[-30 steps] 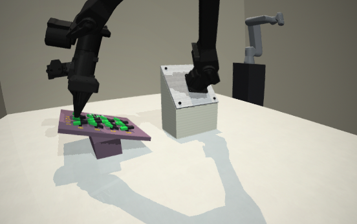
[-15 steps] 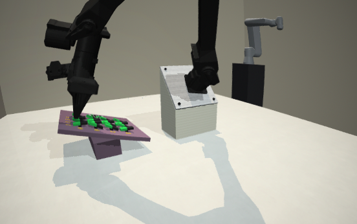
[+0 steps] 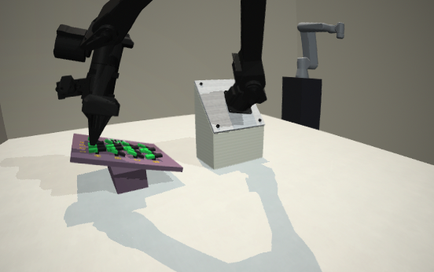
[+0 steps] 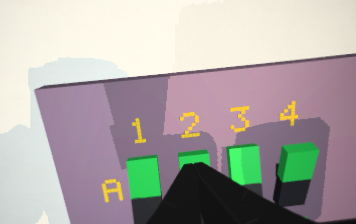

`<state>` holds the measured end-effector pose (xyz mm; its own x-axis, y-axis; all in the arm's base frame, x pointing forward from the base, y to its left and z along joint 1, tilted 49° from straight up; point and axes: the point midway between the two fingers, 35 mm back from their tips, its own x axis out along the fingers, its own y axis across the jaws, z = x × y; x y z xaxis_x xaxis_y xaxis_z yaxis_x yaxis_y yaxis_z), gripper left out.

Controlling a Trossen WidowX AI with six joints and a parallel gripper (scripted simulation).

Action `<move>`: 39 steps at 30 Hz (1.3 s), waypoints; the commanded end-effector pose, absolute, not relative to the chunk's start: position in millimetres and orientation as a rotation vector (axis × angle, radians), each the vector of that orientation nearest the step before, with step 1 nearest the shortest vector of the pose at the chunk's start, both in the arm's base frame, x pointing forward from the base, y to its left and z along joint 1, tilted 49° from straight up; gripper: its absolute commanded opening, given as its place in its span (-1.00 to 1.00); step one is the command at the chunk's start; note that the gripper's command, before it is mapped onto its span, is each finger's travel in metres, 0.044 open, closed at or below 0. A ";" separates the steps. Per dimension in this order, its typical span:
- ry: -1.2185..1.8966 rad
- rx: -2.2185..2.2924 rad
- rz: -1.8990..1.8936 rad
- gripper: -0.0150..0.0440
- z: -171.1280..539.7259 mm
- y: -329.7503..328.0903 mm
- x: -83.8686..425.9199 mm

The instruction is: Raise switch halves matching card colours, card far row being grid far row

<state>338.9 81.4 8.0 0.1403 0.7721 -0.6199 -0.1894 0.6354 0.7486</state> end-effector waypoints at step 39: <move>1.250 0.576 0.745 -0.49 -25.8 37.1 305.3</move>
